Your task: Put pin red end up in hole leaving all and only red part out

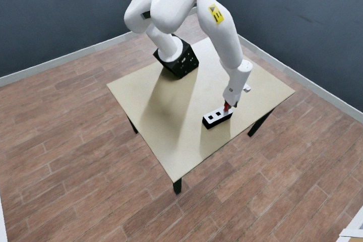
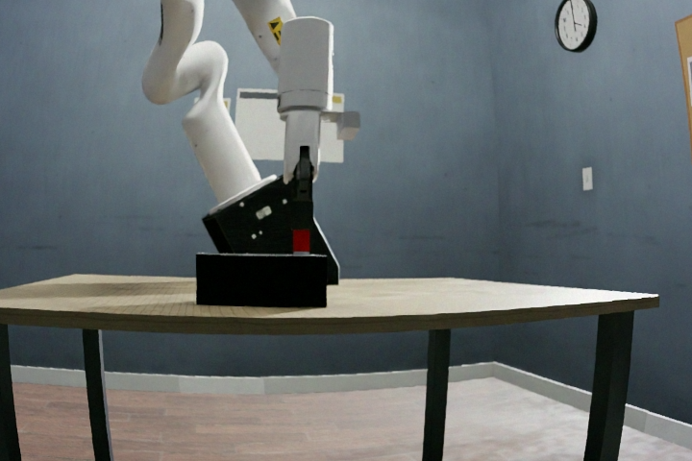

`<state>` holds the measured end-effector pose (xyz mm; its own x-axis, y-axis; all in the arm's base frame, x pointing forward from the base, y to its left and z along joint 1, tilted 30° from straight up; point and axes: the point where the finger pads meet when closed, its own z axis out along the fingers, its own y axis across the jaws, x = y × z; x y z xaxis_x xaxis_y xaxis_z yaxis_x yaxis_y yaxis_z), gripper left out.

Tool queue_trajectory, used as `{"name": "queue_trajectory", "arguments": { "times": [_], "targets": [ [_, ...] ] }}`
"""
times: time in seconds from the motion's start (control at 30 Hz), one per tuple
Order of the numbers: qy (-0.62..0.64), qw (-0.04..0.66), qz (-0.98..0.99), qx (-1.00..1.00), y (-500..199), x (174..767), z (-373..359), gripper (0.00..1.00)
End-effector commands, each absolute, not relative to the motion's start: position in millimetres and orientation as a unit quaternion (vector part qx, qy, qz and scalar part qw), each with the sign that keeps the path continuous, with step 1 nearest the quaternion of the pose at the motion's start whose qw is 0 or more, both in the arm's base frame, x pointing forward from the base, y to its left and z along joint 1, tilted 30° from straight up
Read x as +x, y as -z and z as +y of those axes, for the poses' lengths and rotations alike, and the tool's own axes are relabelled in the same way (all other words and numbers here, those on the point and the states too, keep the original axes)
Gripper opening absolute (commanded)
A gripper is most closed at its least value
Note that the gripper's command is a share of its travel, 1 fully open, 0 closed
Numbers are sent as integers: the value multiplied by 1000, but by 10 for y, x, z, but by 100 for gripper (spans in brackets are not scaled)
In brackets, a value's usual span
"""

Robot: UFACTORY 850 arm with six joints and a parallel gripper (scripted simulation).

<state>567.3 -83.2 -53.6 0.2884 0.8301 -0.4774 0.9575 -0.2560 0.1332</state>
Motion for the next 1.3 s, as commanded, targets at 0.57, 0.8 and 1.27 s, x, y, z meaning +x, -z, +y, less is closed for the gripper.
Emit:
{"name": "queue_trajectory", "arguments": {
  "times": [0.57, 0.8, 1.27],
  "targets": [
    [157, 203, 575, 777, 535, 5676, -824, 0],
    [157, 203, 575, 777, 535, 5676, -824, 0],
    [157, 203, 575, 777, 565, 5678, -853, 0]
  ]
}}
